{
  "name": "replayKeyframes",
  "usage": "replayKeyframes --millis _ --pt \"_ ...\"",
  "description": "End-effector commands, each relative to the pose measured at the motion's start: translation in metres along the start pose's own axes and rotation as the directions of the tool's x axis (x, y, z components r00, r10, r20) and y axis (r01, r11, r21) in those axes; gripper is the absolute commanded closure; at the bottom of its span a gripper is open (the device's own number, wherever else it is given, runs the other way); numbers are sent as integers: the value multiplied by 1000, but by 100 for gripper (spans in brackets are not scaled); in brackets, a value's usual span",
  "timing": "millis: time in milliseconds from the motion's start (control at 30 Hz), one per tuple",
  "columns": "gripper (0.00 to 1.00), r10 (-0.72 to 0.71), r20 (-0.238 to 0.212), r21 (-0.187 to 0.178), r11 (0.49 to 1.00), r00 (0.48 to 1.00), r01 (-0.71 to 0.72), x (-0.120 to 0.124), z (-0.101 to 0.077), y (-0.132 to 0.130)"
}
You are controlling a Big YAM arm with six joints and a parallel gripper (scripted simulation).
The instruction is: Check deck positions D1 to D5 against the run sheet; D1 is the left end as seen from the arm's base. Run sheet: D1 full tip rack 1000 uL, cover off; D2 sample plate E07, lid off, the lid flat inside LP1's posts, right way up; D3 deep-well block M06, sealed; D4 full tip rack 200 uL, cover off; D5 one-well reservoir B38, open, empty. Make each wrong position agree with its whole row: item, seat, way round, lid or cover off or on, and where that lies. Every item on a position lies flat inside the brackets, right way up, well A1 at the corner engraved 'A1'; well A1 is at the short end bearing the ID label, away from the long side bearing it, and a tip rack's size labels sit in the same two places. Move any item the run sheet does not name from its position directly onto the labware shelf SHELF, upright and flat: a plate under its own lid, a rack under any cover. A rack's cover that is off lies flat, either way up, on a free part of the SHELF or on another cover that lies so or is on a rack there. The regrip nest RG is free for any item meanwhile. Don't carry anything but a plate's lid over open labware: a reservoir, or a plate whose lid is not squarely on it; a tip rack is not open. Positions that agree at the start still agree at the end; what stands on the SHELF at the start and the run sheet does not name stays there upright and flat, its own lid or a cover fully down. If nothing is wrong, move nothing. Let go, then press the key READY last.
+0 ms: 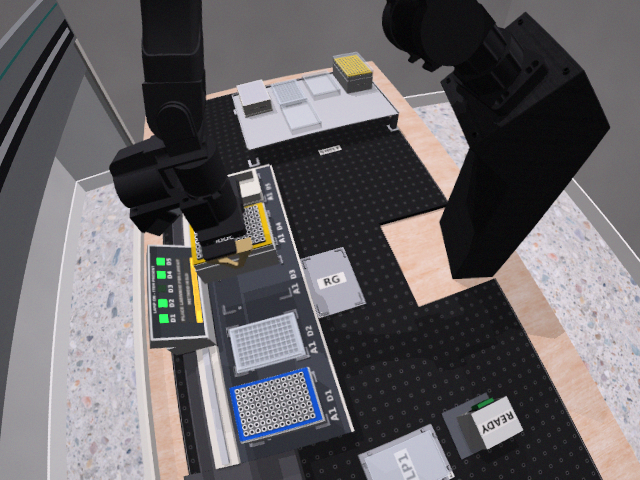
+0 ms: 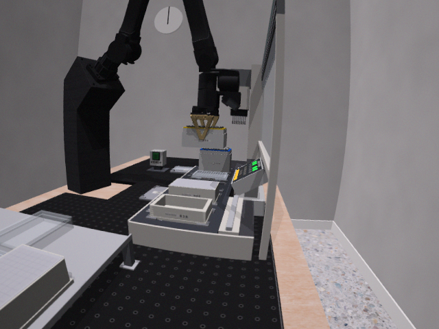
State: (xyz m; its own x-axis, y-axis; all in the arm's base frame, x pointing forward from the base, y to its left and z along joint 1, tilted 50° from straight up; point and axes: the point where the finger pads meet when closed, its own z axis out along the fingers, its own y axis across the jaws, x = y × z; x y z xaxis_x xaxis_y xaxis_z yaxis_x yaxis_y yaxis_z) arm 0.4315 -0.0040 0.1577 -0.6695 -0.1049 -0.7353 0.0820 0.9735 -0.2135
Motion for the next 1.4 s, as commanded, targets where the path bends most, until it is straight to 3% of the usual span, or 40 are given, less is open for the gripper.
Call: replayKeyframes --millis 0,900,1367 --pt "100 7 29 -9 1000 1000 -7 -10 -17 3" --pt "100 10 34 -9 1000 999 -10 -12 -56 2" --pt "100 19 56 -11 1000 998 -19 -24 -84 0"
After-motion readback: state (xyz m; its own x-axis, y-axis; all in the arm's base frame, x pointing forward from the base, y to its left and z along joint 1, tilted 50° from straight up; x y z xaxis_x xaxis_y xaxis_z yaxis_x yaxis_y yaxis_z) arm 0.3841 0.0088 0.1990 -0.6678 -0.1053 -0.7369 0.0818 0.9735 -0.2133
